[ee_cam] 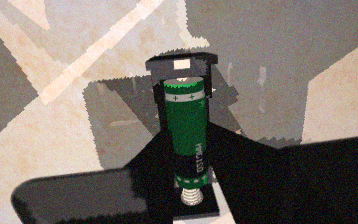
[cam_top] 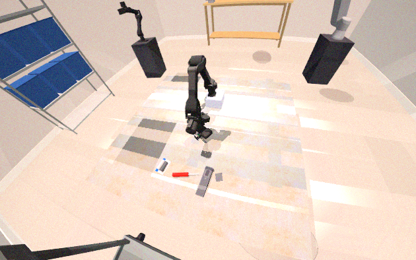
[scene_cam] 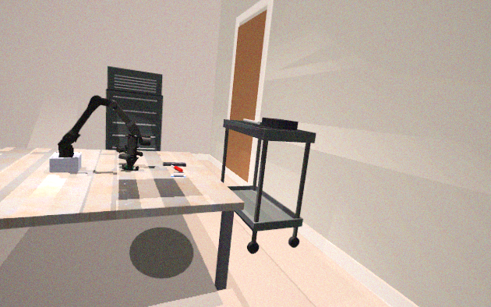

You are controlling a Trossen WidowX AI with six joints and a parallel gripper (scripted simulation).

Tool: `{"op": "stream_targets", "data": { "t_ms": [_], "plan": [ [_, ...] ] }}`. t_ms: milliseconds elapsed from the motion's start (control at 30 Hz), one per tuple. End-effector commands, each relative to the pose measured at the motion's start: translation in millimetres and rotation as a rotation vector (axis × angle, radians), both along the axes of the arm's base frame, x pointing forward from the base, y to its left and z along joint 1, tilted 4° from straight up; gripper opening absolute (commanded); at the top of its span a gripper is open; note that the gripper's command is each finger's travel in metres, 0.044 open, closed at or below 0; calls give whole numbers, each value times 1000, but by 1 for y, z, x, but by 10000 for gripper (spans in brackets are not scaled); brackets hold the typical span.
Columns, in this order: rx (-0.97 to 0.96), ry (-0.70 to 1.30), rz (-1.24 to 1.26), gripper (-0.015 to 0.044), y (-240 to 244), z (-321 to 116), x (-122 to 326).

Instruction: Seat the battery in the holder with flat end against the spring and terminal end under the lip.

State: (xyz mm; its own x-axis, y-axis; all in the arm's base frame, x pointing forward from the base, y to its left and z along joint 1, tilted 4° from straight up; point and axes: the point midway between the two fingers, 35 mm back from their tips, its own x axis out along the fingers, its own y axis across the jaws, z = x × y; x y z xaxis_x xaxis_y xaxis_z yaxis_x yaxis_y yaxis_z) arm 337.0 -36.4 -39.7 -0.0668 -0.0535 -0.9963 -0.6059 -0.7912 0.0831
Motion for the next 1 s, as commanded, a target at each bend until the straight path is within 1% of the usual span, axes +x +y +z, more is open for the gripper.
{"op": "stream_targets", "data": {
  "t_ms": [0, 500, 633, 967],
  "plan": [
    [-3, -1, -2, 67, 2, -1, -4],
    [-3, -12, -1, 67, 3, -1, -6],
    [-3, -12, -1, 169, 3, -1, -6],
    [-3, -14, 2, 169, 4, 15, -4]
  ]
}}
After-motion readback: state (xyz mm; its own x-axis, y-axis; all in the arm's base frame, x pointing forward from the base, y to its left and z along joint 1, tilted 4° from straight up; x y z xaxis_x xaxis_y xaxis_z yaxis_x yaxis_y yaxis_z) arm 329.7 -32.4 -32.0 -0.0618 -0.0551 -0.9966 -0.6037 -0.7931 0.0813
